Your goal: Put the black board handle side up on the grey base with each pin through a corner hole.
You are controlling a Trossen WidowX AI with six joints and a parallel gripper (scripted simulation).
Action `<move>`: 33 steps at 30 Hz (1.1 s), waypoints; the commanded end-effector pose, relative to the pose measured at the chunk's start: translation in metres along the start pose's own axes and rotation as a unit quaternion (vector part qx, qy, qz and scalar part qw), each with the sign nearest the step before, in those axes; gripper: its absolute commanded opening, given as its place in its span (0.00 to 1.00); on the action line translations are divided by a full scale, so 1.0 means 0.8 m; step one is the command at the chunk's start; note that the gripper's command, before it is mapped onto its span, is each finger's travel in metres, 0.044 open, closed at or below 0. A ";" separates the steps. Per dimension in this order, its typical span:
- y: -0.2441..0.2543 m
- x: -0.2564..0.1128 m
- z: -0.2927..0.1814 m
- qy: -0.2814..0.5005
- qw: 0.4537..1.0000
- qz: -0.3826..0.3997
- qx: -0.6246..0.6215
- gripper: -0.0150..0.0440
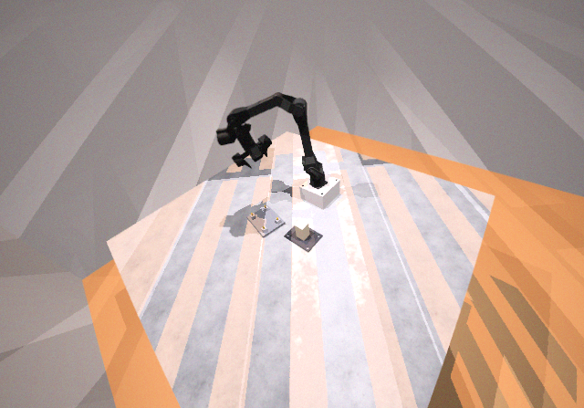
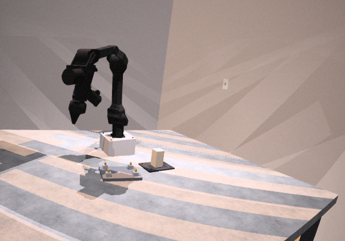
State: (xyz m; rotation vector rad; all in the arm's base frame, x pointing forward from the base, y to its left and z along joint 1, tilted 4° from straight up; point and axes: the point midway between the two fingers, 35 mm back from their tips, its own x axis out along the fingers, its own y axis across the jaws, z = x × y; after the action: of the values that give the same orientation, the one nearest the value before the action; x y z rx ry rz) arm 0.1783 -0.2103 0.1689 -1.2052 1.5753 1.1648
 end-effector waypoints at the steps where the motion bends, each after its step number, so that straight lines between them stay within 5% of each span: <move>1: -0.049 -0.014 0.074 -0.006 0.993 -0.046 0.112 1.00; 17: -0.085 -0.031 0.229 -0.059 0.942 -0.089 0.319 1.00; 33: -0.050 -0.034 0.379 -0.128 0.853 -0.074 0.500 1.00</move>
State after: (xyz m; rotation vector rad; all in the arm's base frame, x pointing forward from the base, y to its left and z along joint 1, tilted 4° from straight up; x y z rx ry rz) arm 0.2621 0.0238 0.1239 -0.6348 1.5307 0.3793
